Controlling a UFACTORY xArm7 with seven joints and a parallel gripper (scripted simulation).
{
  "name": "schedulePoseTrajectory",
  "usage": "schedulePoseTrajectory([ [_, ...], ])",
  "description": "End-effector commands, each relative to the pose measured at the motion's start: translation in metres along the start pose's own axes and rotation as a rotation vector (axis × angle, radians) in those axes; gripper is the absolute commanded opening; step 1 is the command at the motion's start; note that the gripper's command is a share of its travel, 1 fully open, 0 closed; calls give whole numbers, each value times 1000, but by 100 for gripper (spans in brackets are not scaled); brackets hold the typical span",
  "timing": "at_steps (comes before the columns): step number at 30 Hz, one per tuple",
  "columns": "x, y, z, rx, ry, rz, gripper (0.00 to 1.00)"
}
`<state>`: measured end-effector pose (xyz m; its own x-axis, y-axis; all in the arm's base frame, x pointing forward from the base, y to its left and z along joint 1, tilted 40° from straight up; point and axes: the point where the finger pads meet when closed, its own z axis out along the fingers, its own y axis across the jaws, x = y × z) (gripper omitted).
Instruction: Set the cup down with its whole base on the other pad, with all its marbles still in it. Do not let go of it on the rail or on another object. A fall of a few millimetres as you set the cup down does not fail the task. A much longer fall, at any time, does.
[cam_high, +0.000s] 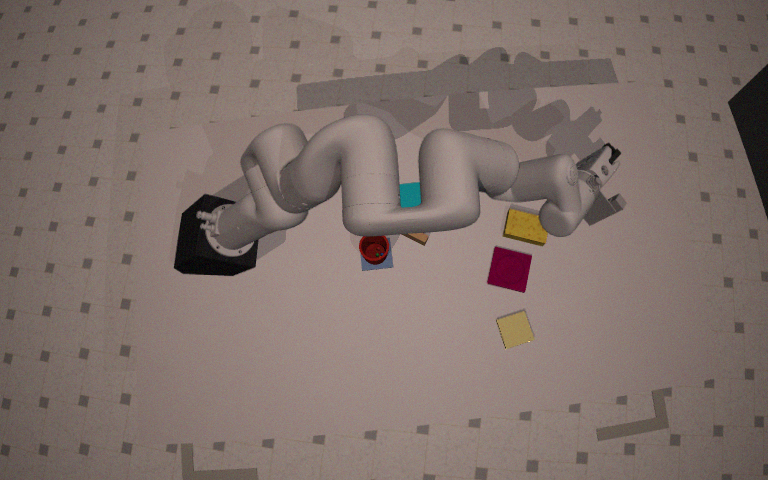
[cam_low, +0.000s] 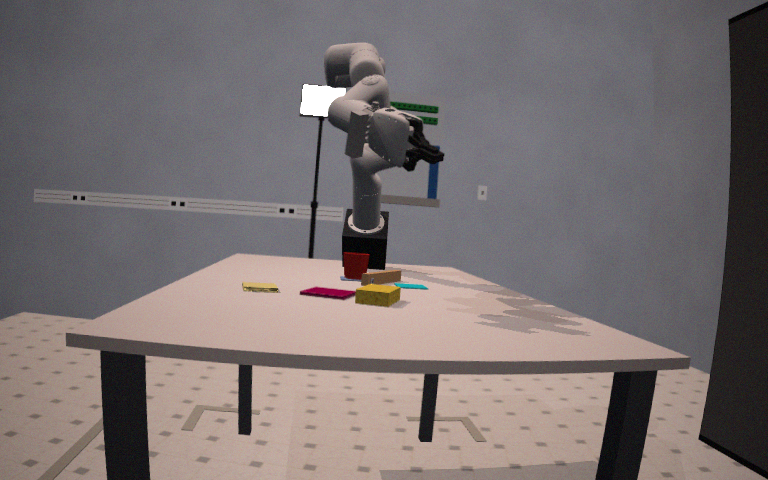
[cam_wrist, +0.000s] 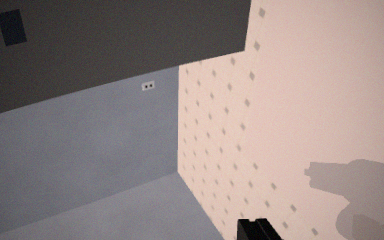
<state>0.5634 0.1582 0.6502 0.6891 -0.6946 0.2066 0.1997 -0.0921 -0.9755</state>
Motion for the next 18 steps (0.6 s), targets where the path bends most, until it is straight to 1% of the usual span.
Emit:
schedulePoseTrajectory([
  [1,8,18,-17,5,131,157,0],
  [2,13,47,-35,-12,189,266,0],
  [3,13,47,-35,-14,209,294,0],
  [6,13,47,-35,-14,209,294,0],
  [7,14,79,-55,-38,290,432,0],
  [11,14,79,-55,-38,290,432,0],
  [12,12,114,-77,-67,373,568,0],
  [18,12,114,-77,-67,373,568,0],
])
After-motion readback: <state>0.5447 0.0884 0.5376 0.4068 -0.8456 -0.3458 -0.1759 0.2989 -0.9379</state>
